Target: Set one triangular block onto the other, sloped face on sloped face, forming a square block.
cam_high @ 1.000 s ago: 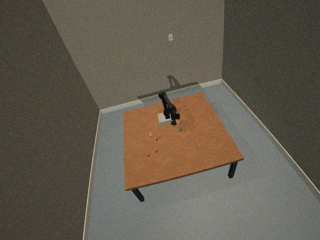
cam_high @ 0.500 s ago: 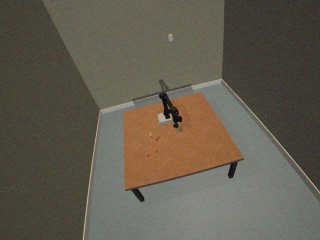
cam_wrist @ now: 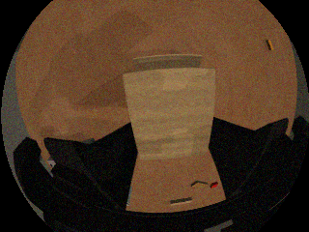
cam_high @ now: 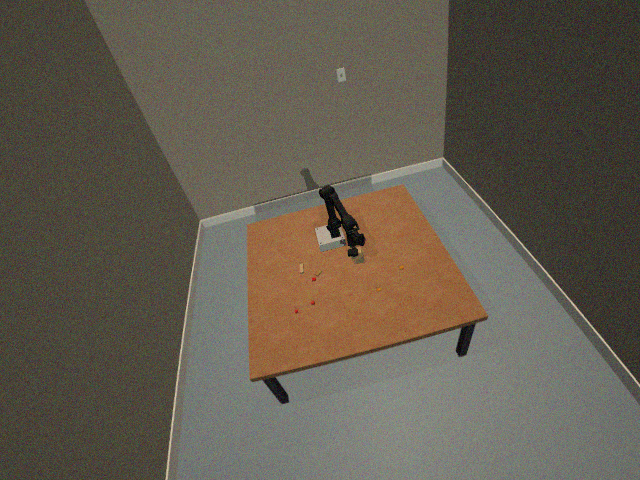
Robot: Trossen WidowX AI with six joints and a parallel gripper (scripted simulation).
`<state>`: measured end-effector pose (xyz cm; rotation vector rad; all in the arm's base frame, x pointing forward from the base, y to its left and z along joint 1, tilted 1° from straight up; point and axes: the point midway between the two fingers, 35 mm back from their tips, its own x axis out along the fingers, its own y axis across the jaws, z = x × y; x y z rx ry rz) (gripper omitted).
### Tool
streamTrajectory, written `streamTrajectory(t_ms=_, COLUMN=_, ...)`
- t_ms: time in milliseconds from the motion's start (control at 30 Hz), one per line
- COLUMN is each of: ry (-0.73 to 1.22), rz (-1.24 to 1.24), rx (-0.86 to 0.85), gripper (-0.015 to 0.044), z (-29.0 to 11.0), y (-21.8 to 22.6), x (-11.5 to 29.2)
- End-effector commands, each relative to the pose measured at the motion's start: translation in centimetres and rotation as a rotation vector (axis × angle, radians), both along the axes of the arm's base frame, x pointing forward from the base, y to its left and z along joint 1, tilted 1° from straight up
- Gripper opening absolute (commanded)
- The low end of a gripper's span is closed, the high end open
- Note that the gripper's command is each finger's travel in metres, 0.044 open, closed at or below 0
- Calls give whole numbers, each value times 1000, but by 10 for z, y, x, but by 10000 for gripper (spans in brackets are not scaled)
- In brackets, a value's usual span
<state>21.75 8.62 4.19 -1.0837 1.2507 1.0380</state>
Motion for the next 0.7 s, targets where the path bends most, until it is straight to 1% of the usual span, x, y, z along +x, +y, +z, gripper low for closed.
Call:
streamTrajectory(t_ms=0, ry=-4, rz=-7, rx=-5, gripper=0, z=0, y=-1, x=1)
streamTrajectory(t_ms=667, ry=-8, rz=-10, rx=-6, gripper=0, z=0, y=0, x=3)
